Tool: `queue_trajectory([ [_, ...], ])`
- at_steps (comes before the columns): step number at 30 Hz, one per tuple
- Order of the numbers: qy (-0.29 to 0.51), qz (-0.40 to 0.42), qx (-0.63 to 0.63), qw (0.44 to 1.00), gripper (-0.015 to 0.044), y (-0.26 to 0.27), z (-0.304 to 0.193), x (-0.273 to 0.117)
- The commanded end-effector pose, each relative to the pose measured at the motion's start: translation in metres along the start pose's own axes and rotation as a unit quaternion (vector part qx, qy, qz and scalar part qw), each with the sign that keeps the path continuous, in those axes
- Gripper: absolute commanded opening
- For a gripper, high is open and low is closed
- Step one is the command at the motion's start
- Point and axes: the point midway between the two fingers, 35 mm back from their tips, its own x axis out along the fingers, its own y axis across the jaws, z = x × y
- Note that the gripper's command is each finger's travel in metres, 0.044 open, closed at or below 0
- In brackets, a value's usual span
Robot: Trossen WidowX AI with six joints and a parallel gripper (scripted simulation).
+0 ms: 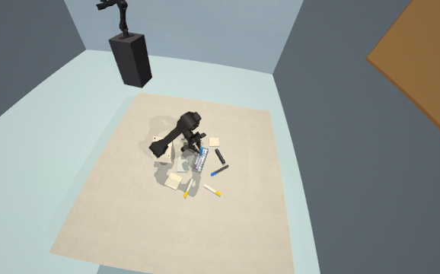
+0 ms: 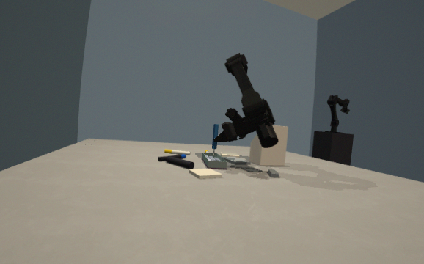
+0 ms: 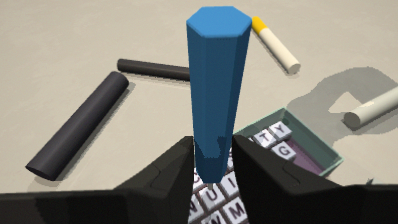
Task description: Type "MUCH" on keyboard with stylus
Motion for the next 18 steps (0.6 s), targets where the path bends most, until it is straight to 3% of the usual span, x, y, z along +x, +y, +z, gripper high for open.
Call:
queue_trajectory([
  [1,0.002,-0.001,0.003,1.000,0.0081,0.000,0.016,-0.009],
  [11,0.001,0.000,0.001,1.000,0.0084,0.000,0.014,-0.008],
  [18,0.053,-0.055,-0.045,0.996,0.0037,-0.021,0.011,0.000],
])
